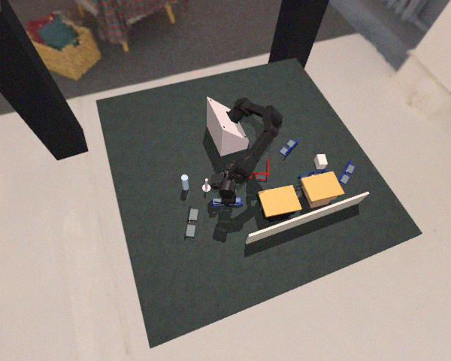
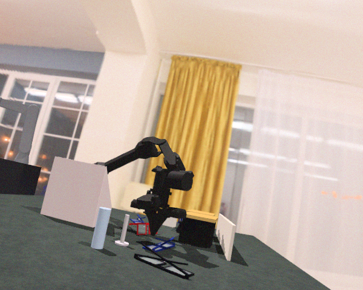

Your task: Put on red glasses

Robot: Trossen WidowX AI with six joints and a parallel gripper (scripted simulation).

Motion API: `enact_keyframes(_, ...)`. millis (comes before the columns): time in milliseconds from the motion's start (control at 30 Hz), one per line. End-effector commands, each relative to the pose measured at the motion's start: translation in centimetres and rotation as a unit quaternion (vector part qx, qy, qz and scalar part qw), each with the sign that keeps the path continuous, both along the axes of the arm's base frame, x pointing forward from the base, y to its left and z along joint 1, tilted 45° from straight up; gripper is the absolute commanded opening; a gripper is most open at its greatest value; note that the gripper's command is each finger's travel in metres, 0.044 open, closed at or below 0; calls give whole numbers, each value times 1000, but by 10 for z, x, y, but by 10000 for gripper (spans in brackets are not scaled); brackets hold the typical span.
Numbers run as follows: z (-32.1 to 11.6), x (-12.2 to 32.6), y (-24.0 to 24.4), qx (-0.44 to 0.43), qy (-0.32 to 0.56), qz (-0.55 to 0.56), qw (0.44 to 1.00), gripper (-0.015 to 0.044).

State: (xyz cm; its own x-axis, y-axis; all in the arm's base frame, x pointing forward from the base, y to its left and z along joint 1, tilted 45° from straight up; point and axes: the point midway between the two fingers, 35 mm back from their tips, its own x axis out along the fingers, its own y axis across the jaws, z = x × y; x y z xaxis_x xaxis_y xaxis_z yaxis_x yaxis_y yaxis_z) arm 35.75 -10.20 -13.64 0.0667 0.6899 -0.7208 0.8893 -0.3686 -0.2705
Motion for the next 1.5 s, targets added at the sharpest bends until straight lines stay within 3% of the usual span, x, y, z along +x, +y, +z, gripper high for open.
enact_keyframes(0, -5, -2, 6, 4, 4, 0, 1000, 0)
enact_keyframes(1467, -9, 11, 0, 4, 3, 0, 1000, 0)
